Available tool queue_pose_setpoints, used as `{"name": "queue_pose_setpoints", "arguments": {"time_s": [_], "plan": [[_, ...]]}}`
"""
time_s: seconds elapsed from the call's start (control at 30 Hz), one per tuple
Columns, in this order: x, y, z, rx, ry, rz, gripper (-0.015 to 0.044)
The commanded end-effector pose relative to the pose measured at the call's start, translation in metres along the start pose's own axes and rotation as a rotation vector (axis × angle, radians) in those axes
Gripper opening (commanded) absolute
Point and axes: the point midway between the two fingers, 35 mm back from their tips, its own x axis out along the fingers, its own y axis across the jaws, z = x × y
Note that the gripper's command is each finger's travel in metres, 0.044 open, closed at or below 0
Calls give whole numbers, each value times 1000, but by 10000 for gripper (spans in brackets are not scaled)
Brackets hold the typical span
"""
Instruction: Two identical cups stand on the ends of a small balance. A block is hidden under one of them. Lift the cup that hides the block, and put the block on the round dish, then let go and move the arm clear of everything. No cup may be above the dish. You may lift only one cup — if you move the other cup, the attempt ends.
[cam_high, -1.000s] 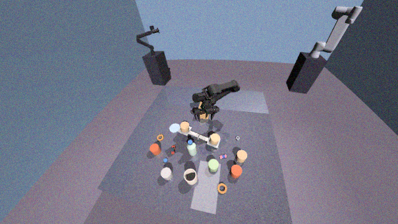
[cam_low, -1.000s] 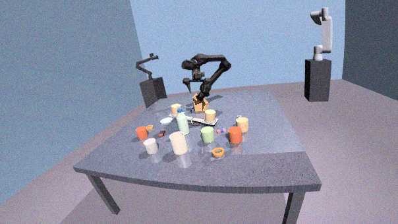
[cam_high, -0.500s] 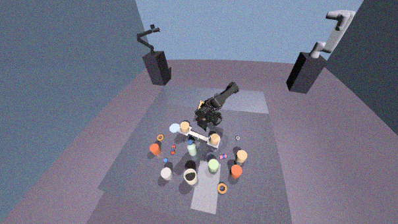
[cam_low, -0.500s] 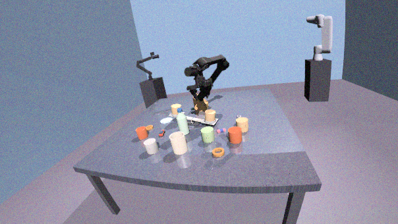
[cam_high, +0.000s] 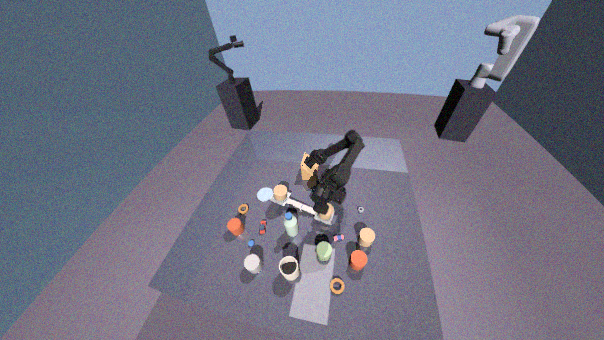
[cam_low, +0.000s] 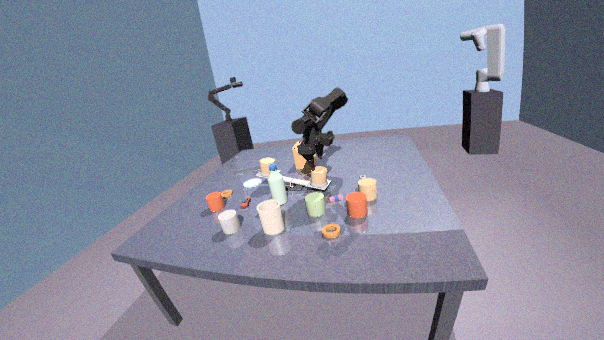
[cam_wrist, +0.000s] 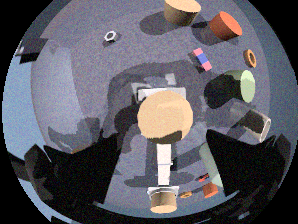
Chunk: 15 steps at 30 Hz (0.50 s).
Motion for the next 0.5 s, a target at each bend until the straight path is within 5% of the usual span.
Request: {"name": "queue_pose_setpoints", "arguments": {"time_s": [0.0,0.47], "plan": [[-1,-2,0,-19,9,0,440],[26,-3,0,-19,9,-1,440]]}}
